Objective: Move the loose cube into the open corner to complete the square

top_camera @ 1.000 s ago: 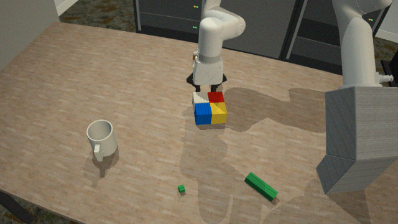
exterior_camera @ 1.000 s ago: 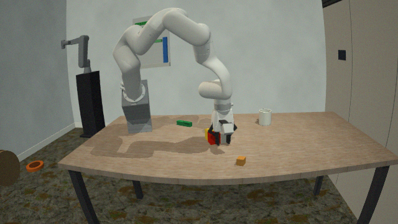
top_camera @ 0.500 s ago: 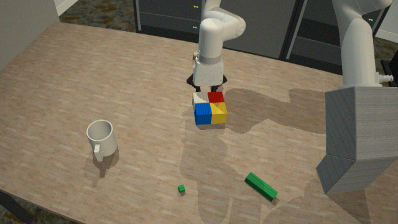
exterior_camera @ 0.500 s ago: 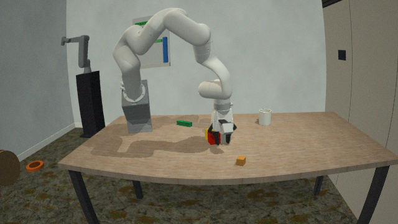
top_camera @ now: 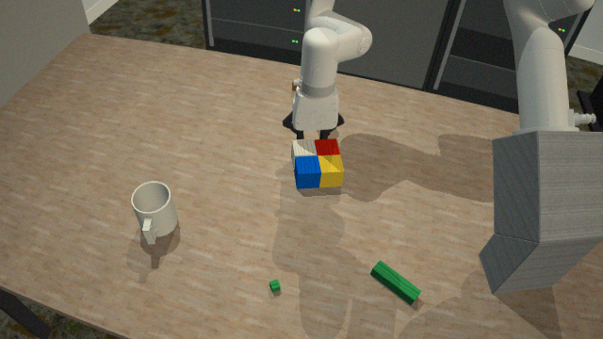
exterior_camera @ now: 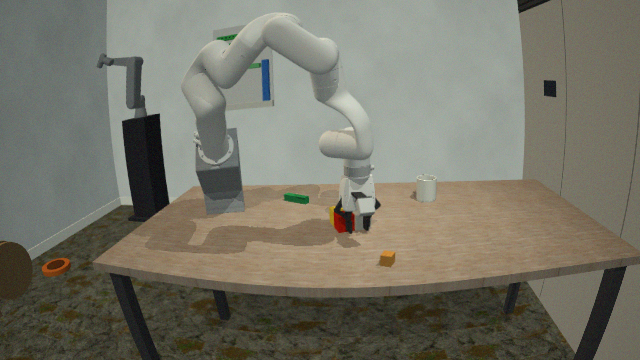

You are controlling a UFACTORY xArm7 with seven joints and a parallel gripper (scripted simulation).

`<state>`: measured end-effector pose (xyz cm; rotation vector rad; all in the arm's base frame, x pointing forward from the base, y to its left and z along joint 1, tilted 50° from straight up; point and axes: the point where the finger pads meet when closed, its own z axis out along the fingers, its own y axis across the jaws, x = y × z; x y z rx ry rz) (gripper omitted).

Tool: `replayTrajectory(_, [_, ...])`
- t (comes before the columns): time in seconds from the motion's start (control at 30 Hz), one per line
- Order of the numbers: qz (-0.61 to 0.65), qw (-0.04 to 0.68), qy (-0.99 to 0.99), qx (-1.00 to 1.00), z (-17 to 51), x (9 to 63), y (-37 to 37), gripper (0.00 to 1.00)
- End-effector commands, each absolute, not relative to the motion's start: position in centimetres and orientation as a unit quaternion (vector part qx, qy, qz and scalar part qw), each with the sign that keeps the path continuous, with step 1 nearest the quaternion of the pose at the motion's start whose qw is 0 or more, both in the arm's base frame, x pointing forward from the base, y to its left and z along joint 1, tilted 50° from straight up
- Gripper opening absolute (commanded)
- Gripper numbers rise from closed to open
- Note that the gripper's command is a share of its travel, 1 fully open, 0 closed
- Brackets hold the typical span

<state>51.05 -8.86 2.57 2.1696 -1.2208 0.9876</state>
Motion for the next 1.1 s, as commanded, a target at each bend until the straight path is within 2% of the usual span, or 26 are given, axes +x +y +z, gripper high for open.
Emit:
replayTrajectory(0.0, [0.359, 0.228, -0.443, 0.789, 2.59, 51.12, -8.70, 0.49])
replayTrajectory(1.07, [0.359, 0.228, -0.443, 0.789, 2.22, 50.96, -8.45, 0.49])
